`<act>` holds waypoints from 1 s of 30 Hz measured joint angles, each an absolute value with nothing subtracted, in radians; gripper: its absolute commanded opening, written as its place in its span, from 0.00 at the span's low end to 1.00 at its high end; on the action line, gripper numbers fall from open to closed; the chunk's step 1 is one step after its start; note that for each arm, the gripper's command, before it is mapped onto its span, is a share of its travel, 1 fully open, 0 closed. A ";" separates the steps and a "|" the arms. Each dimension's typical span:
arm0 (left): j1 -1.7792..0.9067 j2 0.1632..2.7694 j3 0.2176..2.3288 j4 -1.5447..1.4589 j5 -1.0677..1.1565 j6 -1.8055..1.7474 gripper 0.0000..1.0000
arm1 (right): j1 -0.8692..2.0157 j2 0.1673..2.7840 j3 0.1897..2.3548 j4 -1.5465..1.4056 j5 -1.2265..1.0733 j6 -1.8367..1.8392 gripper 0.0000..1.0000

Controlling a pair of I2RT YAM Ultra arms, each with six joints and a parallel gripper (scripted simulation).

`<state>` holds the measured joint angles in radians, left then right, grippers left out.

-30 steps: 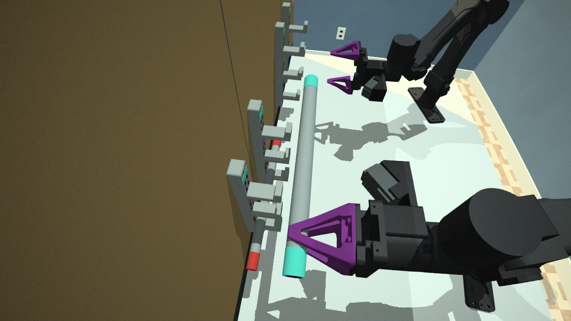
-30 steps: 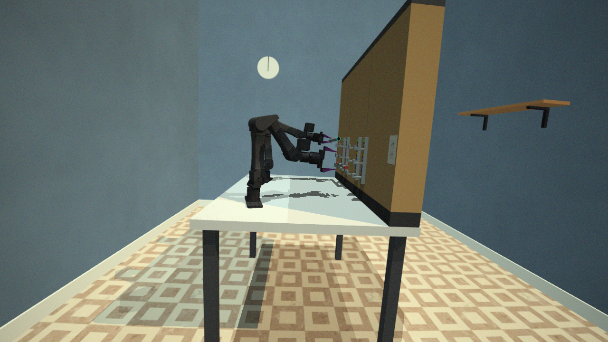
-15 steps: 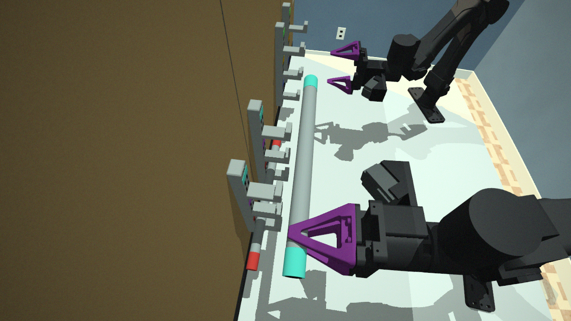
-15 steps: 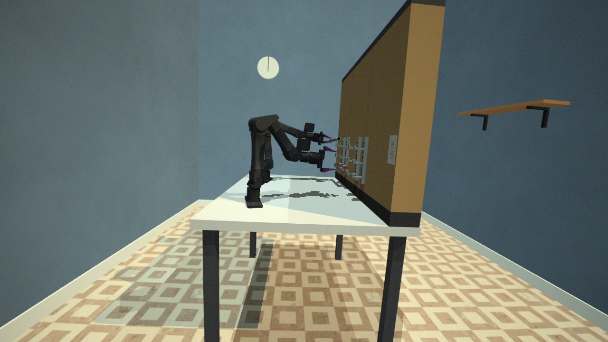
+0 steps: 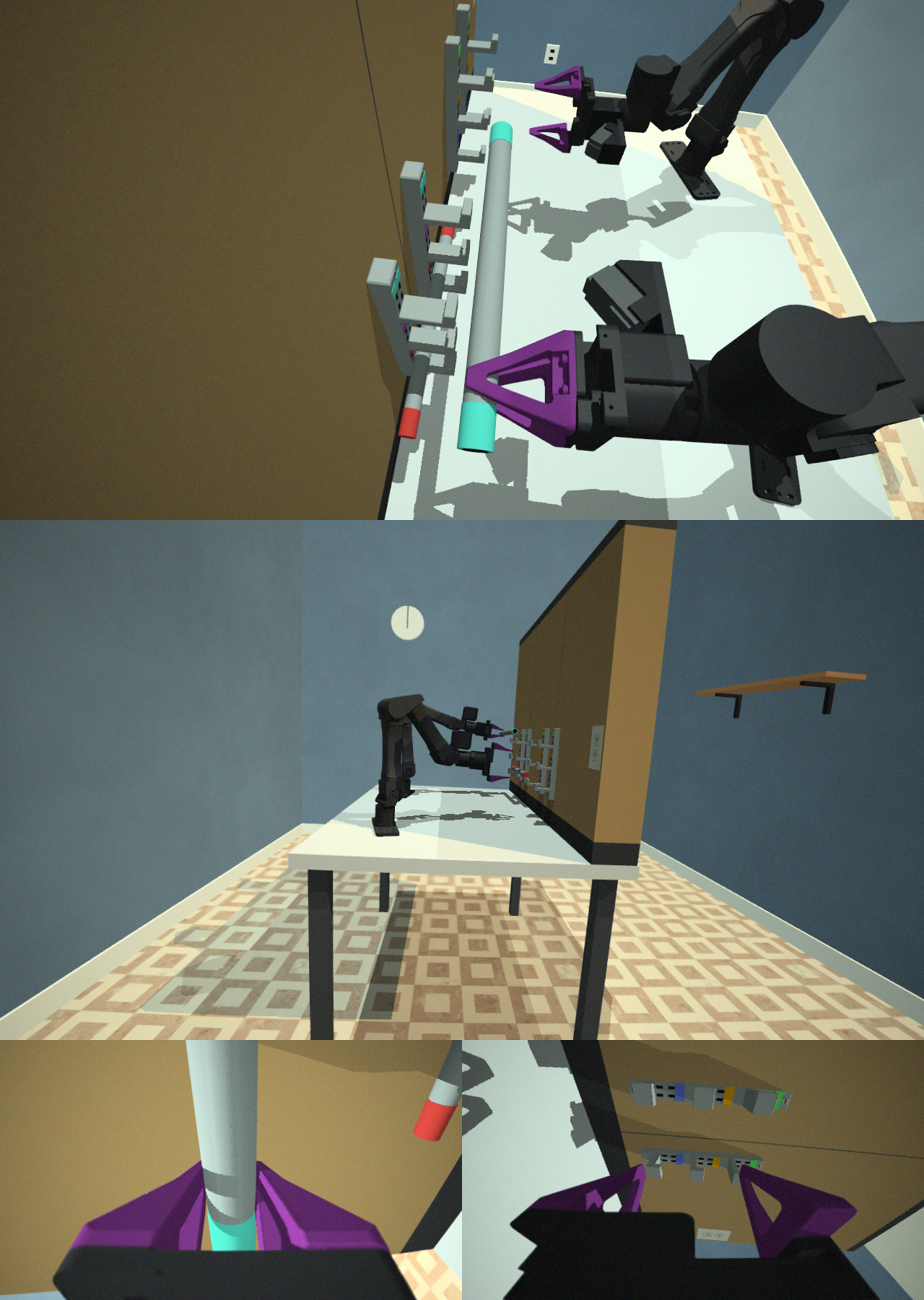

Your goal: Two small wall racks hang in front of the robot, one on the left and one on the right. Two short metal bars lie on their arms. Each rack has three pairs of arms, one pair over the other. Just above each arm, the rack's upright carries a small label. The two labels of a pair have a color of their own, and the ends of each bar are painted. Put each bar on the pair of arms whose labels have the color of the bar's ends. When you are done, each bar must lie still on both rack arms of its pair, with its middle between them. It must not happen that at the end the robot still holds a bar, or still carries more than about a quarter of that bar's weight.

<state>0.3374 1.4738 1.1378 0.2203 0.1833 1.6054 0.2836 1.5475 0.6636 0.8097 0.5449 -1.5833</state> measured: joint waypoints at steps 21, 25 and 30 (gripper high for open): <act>0.319 1.522 1.198 0.218 0.166 1.605 0.00 | 0.284 1.547 0.664 0.810 0.545 -1.583 1.00; 0.318 1.533 1.198 0.221 0.163 1.605 0.00 | 0.284 1.547 0.664 0.810 0.545 -1.583 1.00; 0.316 1.549 1.198 0.230 0.162 1.605 0.00 | 0.284 1.547 0.664 0.810 0.545 -1.583 1.00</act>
<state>0.3157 1.5486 1.1984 0.2298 0.1616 1.6051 0.2836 1.5475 0.6636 0.8097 0.5449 -1.5833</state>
